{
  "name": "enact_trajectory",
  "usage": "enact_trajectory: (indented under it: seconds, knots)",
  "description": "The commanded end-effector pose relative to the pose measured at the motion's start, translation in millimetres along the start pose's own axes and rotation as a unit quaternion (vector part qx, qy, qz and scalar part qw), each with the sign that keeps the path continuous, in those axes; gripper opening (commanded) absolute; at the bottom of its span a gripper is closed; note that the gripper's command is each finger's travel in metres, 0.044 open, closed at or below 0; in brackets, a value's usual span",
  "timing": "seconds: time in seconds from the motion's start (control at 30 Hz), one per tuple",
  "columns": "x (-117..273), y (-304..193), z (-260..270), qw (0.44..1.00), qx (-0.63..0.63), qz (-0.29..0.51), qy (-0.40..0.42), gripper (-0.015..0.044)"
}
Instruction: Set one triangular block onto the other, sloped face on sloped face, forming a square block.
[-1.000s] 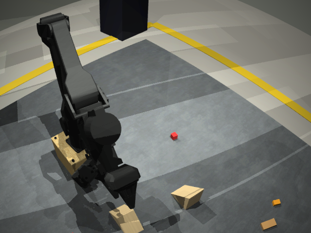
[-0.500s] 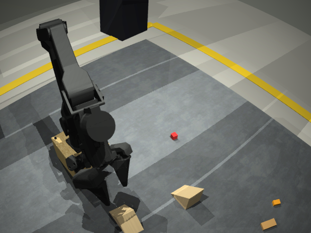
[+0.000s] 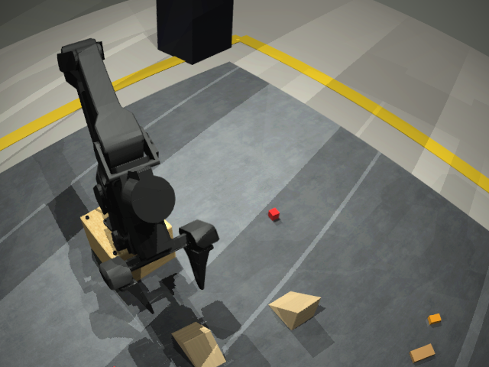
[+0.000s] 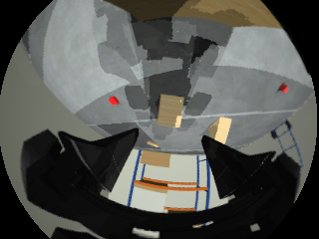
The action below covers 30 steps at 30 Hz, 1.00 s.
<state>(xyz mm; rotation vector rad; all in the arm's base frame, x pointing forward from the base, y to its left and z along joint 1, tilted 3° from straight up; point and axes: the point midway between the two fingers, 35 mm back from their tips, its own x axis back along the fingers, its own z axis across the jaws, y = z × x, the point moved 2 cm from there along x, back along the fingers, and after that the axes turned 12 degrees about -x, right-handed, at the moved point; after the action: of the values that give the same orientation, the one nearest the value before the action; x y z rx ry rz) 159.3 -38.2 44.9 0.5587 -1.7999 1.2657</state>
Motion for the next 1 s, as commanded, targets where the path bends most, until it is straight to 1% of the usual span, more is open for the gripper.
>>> enact_trajectory:
  seconds: [0.0, 0.5, 0.97]
  knots:
    - [-1, 2, 0, 1.000, -0.012, -0.001, -0.002, 0.0440]
    - [-37, -11, -2, 1.000, -0.005, 0.000, 0.001, 0.0440]
    - [-72, -9, -3, 1.000, 0.002, 0.000, 0.005, 0.0440]
